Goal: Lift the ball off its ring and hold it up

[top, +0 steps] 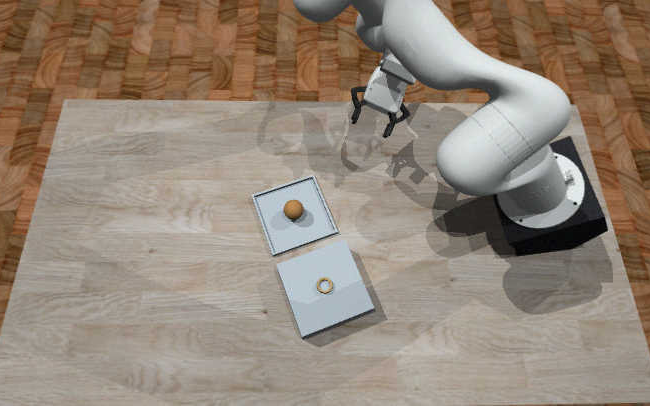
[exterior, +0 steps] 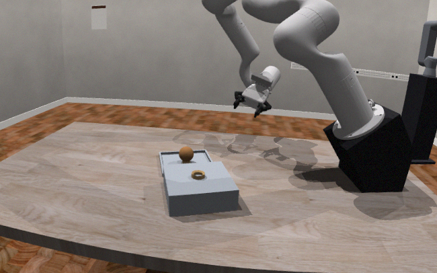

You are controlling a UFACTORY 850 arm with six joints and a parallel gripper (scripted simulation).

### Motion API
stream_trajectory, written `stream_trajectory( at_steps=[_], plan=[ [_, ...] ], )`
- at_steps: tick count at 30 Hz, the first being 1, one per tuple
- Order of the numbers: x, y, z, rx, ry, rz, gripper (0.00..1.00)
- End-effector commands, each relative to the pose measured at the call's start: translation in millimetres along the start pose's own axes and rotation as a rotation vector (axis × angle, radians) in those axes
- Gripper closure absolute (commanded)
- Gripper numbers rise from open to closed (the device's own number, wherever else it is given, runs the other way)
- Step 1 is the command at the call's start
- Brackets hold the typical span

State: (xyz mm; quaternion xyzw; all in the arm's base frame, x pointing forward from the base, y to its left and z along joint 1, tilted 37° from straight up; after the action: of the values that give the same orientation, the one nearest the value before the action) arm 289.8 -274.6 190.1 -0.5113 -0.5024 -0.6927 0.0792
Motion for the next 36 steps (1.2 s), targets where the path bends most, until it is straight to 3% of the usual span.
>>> stream_trajectory(
  at_steps=[1, 4, 5, 19, 21, 22, 24, 33, 36],
  plan=[
    [19.5, 34.0, 62.2, 0.091, -0.246, -0.097, 0.00],
    [21.6, 38.0, 70.2, 0.106, -0.274, -0.111, 0.00],
    [29.2, 50.5, 95.6, 0.144, -0.361, -0.150, 0.00],
    [63.6, 105.2, 211.5, 0.301, -0.731, -0.327, 0.00],
    [63.6, 105.2, 211.5, 0.301, -0.731, -0.327, 0.00],
    [68.4, 118.0, 237.6, 0.327, -0.808, -0.360, 0.00],
    [70.1, 125.3, 252.8, 0.341, -0.850, -0.378, 0.00],
    [74.2, 124.5, 259.4, 0.421, -1.085, -0.442, 0.00],
    [74.3, 124.5, 259.7, 0.424, -1.095, -0.444, 0.00]
  ],
)
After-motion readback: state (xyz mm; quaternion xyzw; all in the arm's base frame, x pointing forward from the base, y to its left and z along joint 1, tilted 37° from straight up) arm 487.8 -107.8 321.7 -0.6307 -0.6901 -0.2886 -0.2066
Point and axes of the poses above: the point where the finger pads meet when closed, its own z axis out along the fingers, its own y axis across the jaws, x = y × z, the point moved 3 cm from there along -z, back along the fingers, and after that the axes turned 9 degrees about z, right-handed, at the moved point
